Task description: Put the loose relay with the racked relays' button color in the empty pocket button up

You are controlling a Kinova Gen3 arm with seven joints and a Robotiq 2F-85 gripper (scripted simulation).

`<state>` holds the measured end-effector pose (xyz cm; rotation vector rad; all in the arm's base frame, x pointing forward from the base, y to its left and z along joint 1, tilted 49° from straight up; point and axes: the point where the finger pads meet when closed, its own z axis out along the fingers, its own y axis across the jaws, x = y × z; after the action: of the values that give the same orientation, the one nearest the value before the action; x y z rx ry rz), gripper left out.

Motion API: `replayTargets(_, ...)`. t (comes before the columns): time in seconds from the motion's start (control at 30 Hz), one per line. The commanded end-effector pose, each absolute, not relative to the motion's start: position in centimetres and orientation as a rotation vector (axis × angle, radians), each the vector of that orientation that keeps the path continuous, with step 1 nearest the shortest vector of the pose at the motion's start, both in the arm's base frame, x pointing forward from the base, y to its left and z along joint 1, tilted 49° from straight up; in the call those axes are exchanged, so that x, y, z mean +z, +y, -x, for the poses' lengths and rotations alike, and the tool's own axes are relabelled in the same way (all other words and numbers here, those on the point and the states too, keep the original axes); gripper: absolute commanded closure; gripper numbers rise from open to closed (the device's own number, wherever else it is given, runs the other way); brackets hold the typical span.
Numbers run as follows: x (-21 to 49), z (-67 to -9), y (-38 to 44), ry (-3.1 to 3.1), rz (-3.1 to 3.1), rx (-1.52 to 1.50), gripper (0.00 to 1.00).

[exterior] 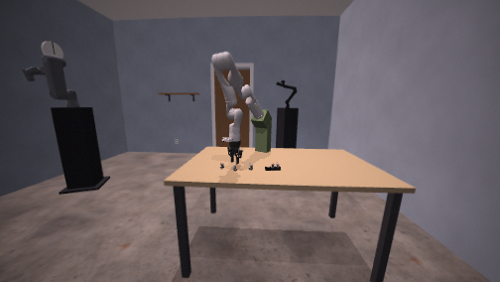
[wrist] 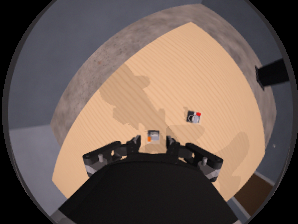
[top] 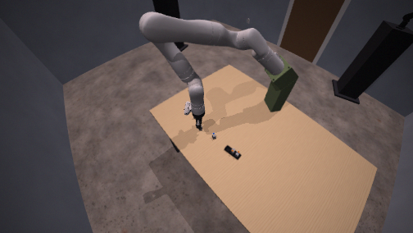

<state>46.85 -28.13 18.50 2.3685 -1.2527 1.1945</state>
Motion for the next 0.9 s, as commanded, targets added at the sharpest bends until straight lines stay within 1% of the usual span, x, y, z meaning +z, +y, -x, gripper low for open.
replayTargets(0.0, 18.43, -46.97, -27.95, -1.255, -2.368, 1.198, 0.47)
replayTargets(0.87, 18.28, -46.87, -27.81, -1.255, -2.369, 1.196, 0.47)
